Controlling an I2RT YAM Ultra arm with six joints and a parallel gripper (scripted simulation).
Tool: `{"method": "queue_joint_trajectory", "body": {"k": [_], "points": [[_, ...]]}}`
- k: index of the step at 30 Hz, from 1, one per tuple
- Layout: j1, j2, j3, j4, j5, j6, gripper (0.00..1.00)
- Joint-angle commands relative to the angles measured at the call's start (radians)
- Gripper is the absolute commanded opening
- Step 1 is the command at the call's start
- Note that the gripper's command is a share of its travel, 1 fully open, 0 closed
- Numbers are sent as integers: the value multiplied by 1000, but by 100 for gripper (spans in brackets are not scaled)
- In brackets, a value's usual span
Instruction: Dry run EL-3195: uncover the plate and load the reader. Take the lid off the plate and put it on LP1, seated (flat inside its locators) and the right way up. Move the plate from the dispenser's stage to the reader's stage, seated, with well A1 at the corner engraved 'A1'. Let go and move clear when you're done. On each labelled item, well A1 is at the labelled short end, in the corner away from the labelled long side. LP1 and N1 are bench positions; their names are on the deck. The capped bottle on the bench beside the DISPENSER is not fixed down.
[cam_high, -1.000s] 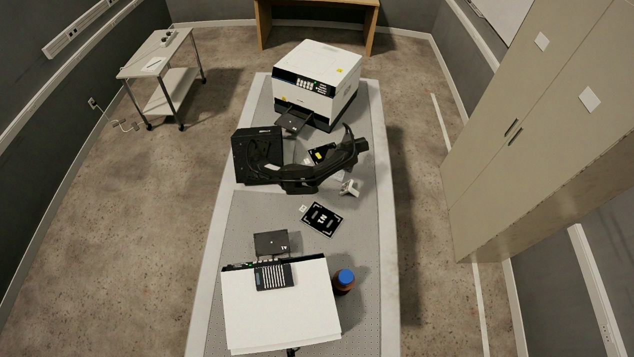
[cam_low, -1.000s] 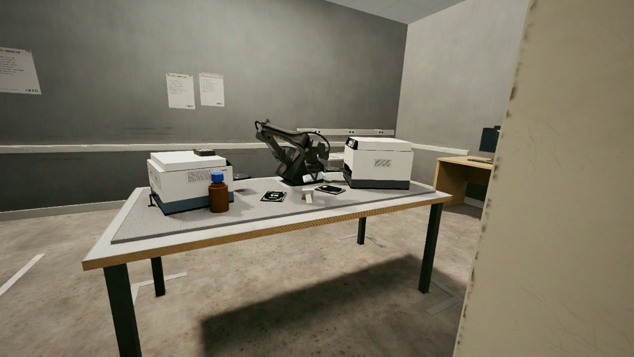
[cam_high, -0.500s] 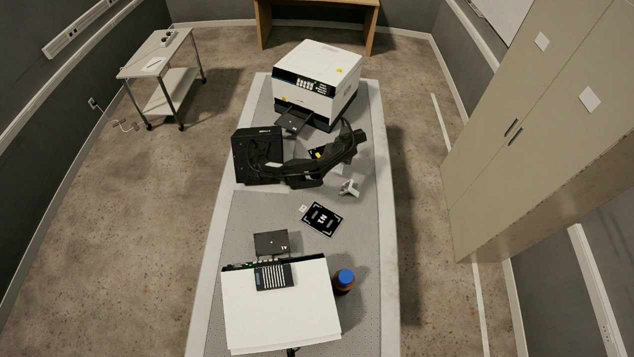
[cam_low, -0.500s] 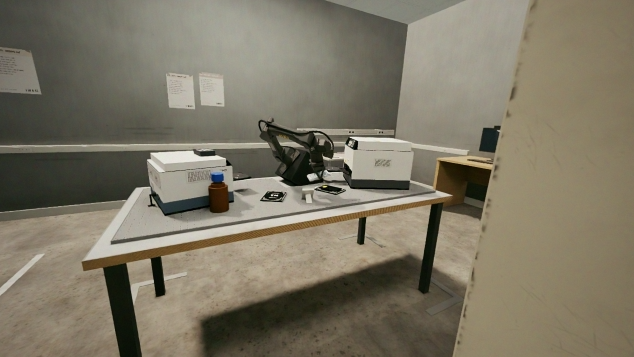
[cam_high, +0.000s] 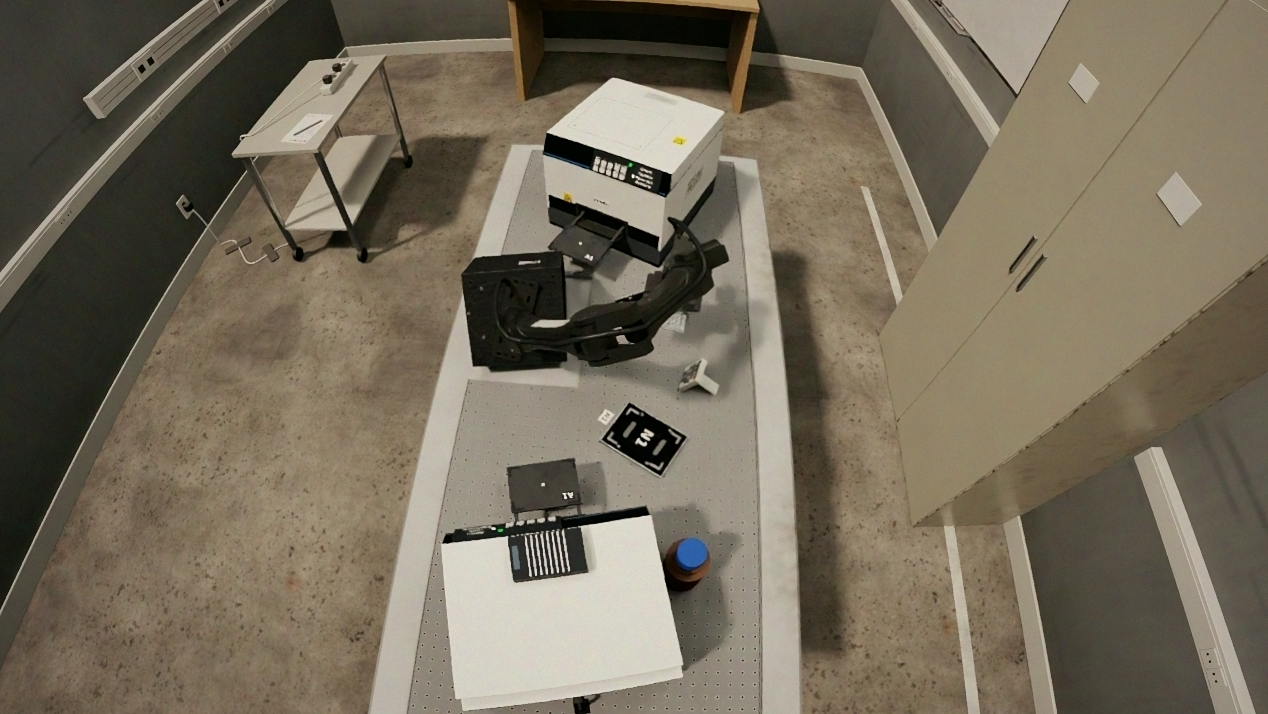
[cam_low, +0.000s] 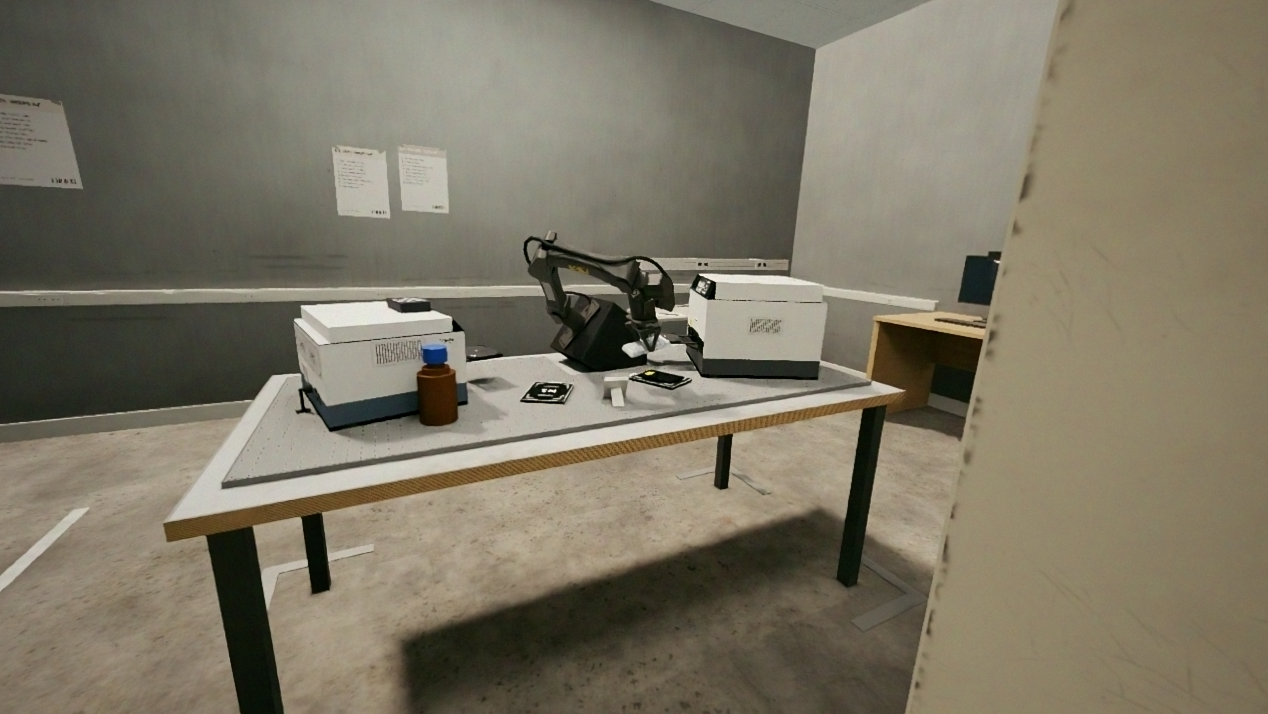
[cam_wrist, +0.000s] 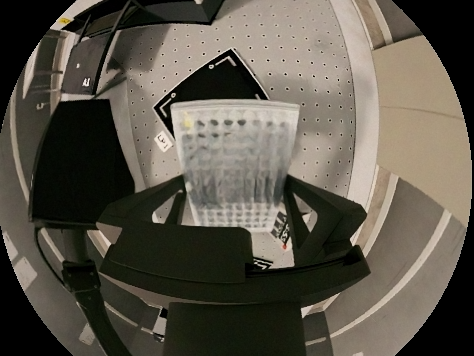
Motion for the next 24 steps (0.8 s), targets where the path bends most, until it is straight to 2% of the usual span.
{"method": "queue_joint_trajectory", "body": {"k": [1,6,9,22,24], "points": [[39,17,32,-22,-28,-17,86],[65,44,42,-31,-38,-38,86],[82,60,48,-33,-44,-3,86],[142,122,72,-54,-66,-61,86],[153,131,75,-55,-70,-34,86]]}}
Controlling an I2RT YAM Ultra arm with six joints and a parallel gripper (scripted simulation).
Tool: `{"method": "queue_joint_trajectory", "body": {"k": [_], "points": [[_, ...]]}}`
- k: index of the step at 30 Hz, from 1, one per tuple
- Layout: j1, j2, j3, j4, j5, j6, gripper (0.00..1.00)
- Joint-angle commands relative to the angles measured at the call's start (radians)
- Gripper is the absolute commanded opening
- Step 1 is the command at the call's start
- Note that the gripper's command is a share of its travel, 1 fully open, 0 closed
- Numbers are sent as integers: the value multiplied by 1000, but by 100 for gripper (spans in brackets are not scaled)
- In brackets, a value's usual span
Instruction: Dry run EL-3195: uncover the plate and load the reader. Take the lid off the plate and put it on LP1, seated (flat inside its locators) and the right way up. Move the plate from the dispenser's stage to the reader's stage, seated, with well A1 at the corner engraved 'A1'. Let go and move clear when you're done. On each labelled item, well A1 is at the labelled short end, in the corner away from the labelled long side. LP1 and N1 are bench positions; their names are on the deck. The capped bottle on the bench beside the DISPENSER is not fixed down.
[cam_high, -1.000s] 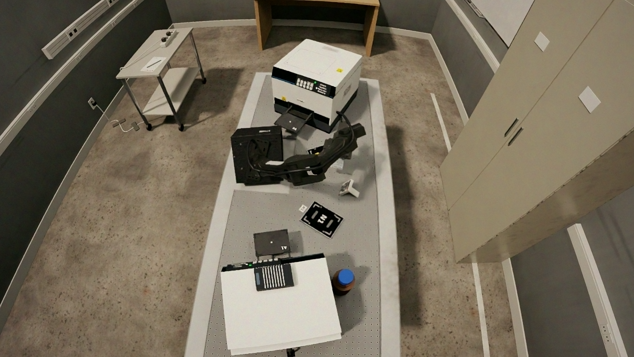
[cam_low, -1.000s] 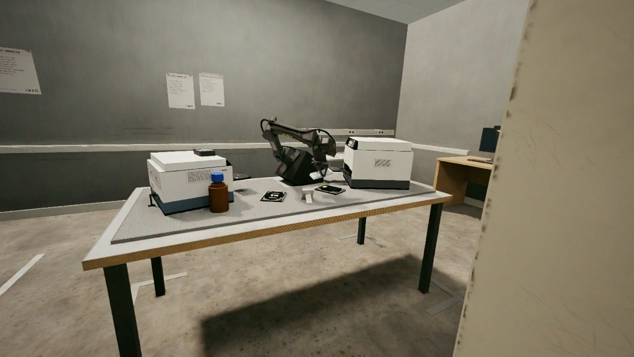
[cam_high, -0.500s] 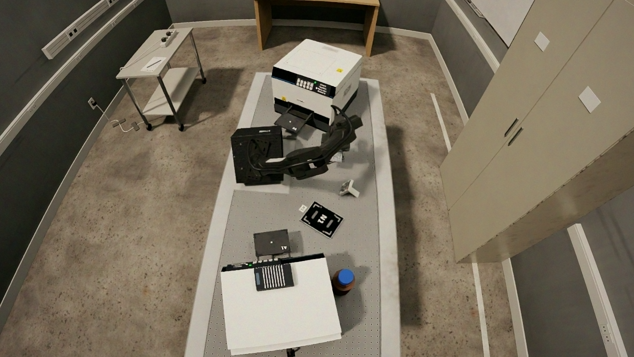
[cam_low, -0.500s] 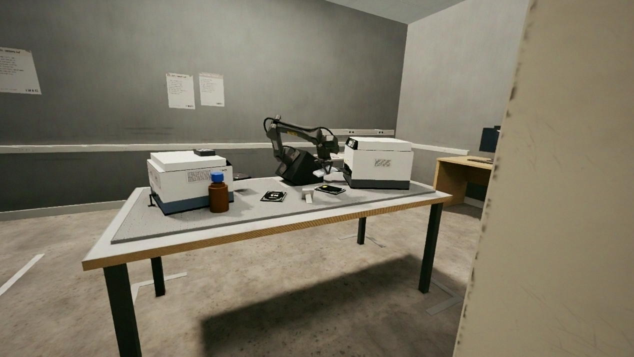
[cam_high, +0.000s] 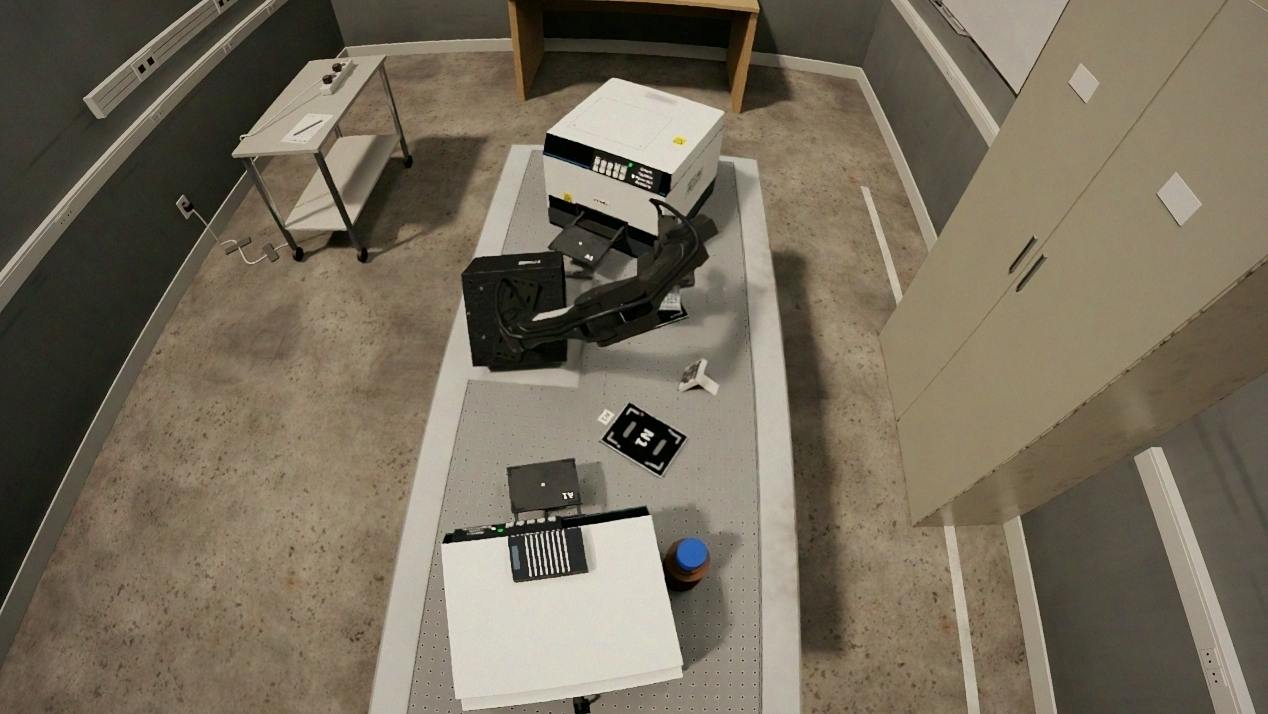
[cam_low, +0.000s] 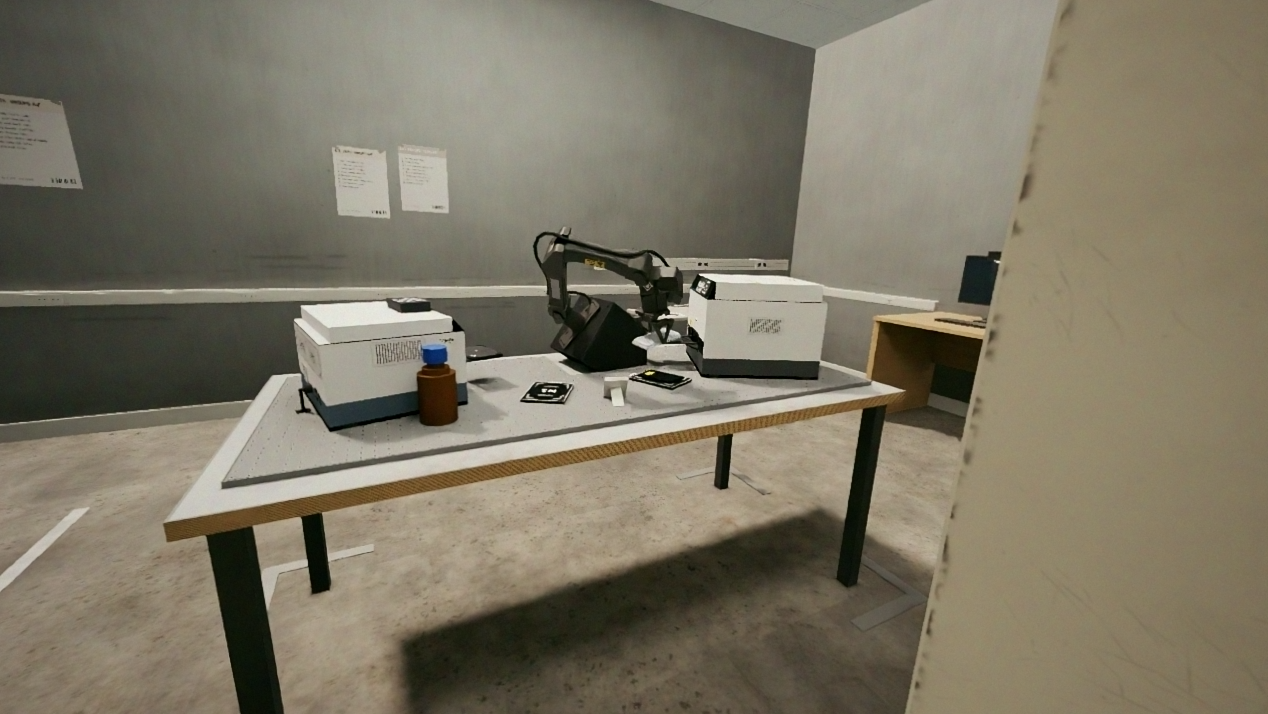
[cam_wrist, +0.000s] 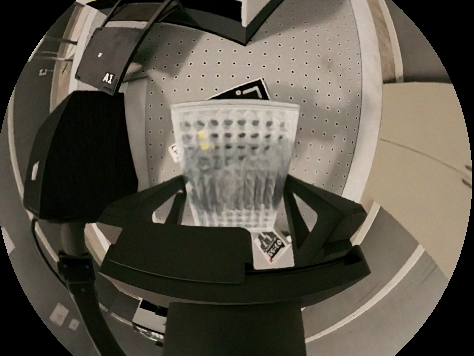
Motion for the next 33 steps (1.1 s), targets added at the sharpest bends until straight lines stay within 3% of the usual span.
{"method": "queue_joint_trajectory", "body": {"k": [1,33], "points": [[48,22,29,-19,-33,16,86],[216,176,111,-90,-96,-88,86]]}}
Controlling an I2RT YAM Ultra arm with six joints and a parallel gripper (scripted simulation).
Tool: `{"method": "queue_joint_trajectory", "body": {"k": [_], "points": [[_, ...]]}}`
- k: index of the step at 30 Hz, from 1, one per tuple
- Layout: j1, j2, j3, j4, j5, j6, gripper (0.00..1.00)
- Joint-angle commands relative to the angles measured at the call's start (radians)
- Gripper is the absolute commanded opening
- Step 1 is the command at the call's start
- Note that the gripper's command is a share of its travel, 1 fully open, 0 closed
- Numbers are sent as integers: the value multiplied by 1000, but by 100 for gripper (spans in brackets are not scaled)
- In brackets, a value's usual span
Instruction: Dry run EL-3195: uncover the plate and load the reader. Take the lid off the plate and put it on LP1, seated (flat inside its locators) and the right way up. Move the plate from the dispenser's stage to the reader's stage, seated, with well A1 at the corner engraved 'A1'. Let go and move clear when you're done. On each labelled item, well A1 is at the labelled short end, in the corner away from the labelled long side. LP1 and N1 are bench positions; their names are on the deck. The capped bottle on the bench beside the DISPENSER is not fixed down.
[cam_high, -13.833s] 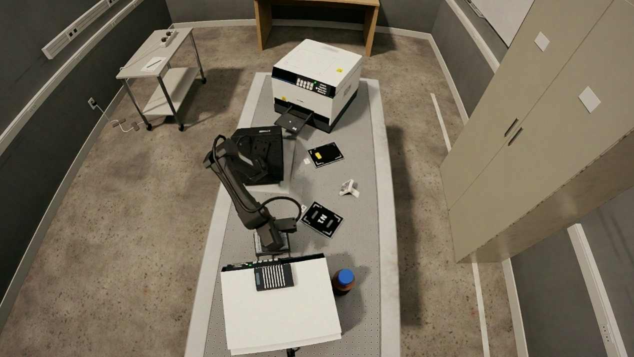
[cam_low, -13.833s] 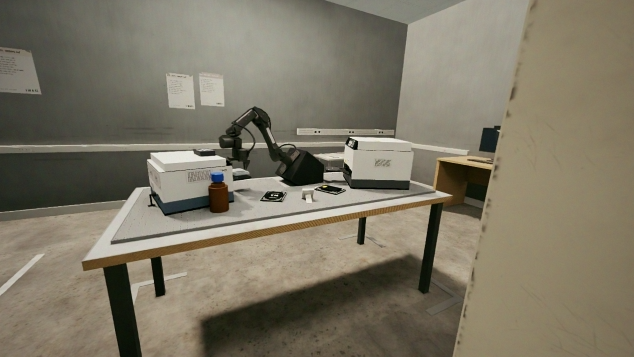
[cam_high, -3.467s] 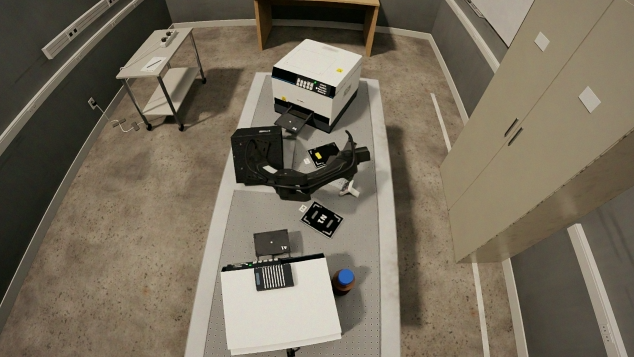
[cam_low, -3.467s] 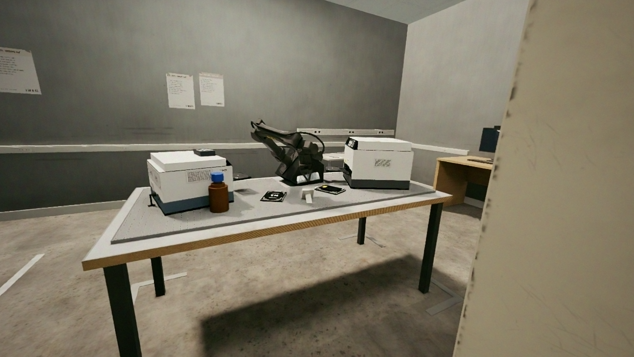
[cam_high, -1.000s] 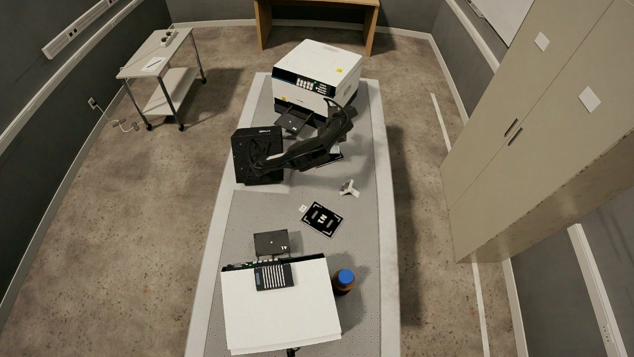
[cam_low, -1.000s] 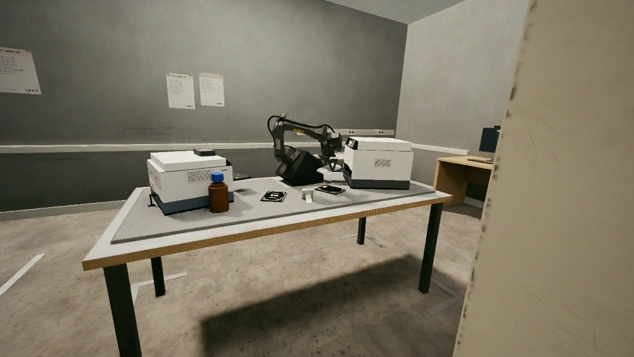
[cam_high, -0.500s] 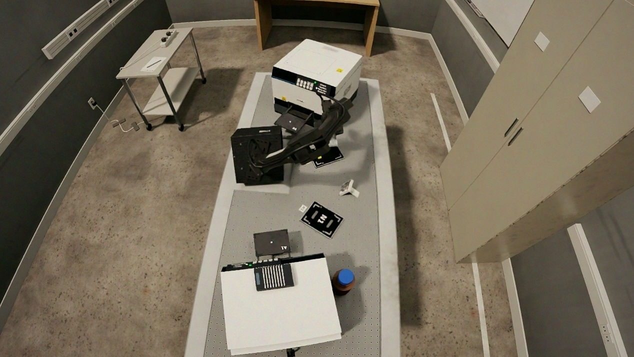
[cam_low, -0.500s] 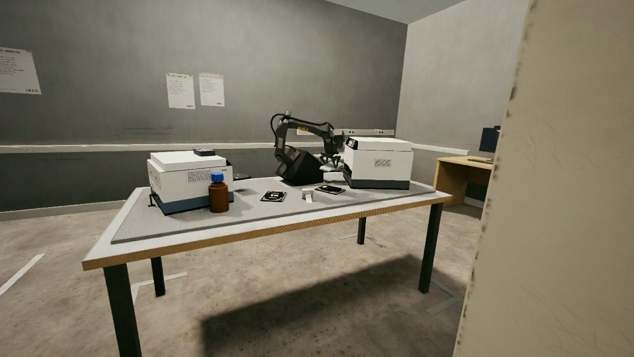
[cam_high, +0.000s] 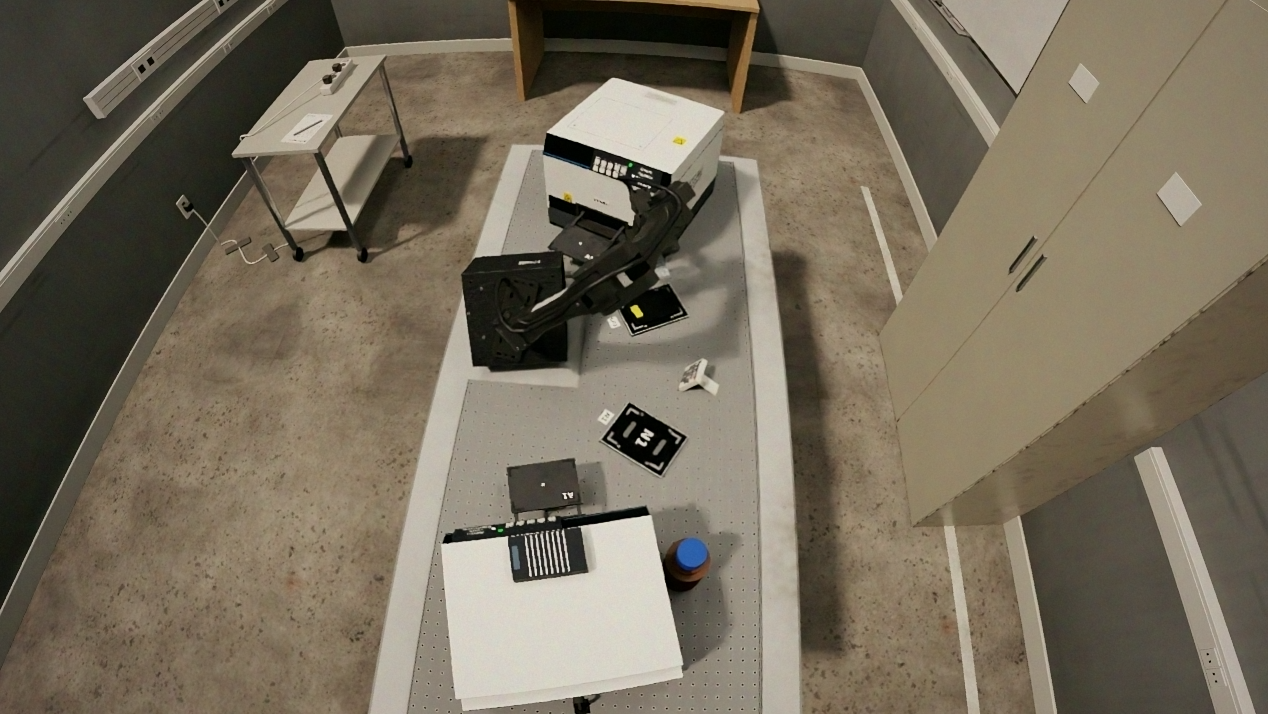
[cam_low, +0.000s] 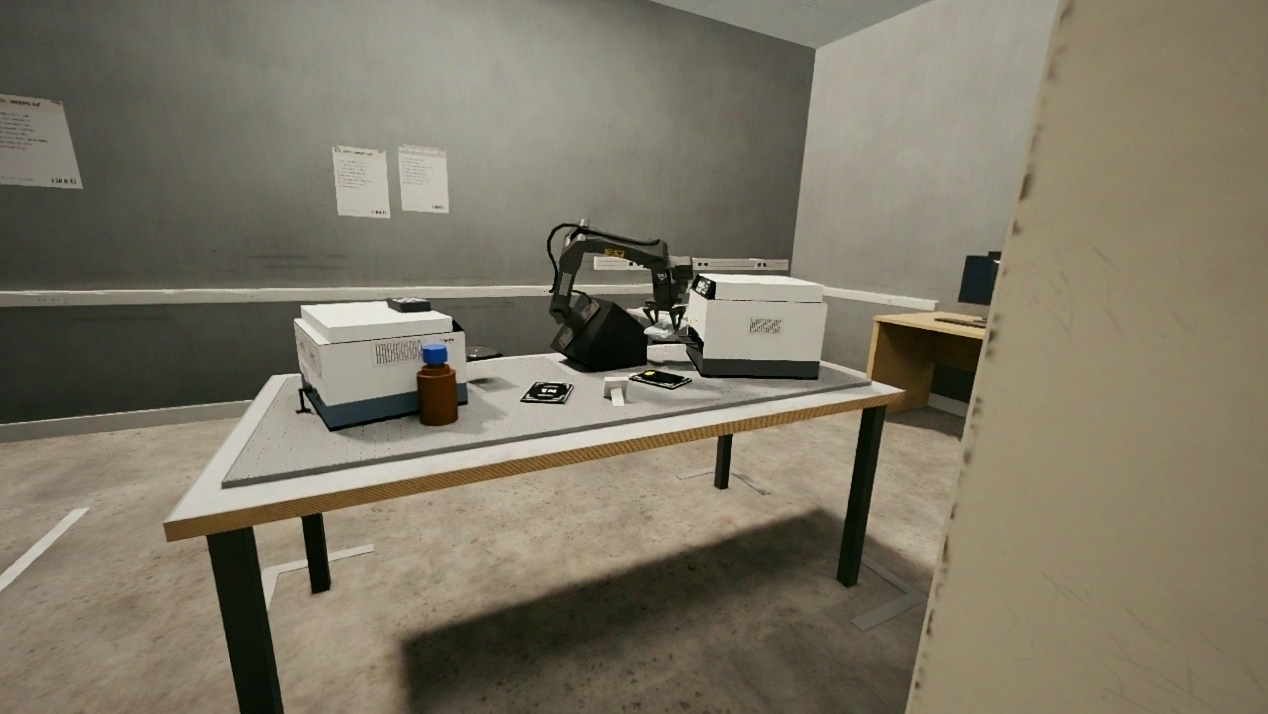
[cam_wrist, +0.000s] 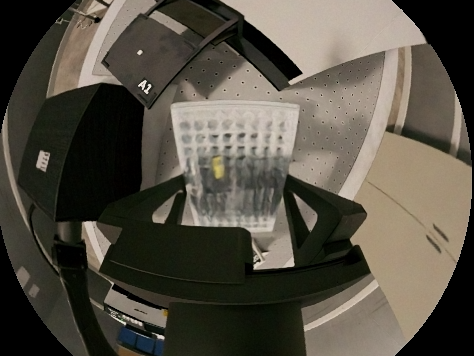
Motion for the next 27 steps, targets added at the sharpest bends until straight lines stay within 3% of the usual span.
{"method": "queue_joint_trajectory", "body": {"k": [1,27], "points": [[49,23,33,-26,-34,-15,86],[191,144,112,-95,-89,-90,86]]}}
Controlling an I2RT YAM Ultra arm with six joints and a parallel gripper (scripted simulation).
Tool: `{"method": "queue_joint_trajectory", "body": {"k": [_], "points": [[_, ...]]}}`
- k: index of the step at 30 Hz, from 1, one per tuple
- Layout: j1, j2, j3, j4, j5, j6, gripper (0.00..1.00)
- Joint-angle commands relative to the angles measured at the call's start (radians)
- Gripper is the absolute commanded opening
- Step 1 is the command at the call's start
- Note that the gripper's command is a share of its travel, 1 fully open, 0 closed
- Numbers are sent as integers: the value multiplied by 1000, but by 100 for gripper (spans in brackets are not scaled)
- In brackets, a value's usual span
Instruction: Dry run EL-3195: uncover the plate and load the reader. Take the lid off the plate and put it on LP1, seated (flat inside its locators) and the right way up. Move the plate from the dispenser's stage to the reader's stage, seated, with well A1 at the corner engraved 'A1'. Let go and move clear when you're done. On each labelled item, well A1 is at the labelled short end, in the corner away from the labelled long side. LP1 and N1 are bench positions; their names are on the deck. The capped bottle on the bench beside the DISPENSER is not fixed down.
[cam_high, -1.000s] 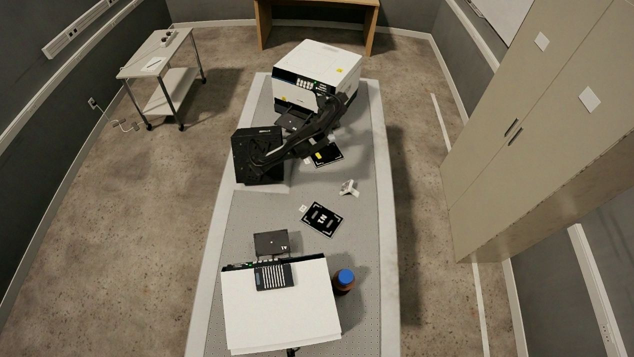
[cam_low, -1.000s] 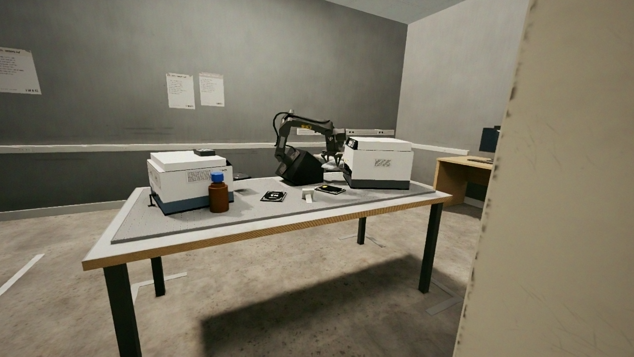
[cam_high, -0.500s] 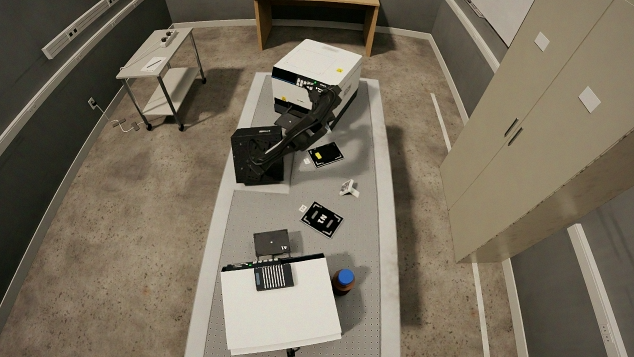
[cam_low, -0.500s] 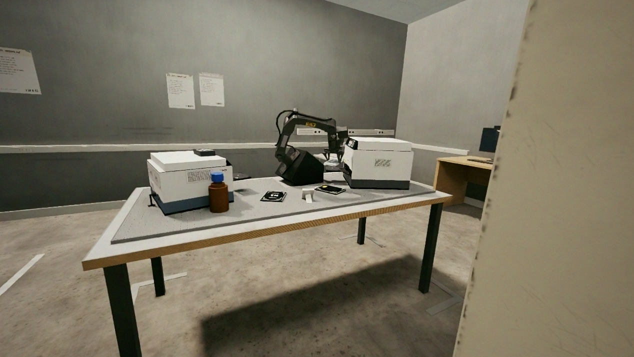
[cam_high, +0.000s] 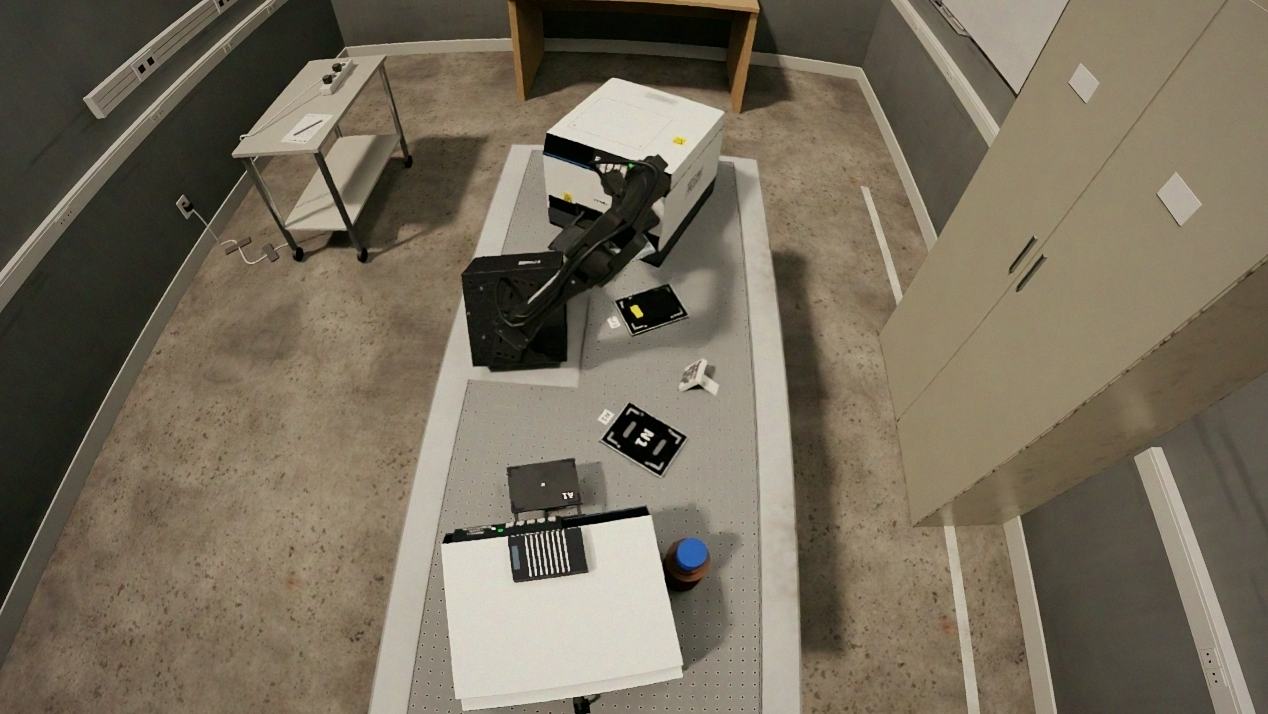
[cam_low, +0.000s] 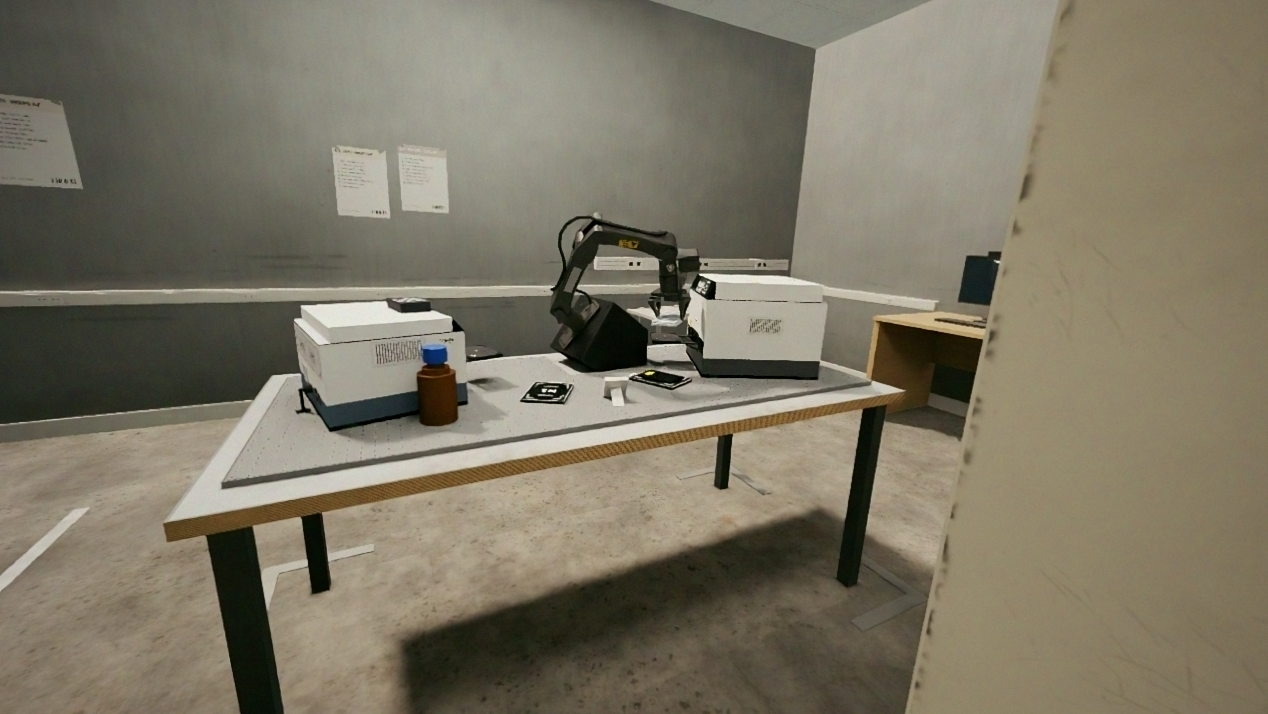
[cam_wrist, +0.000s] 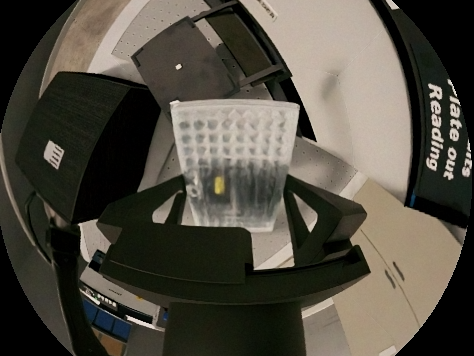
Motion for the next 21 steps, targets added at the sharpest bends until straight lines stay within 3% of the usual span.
{"method": "queue_joint_trajectory", "body": {"k": [1,21], "points": [[32,13,35,-31,-29,-17,86],[154,110,108,-96,-79,-77,86]]}}
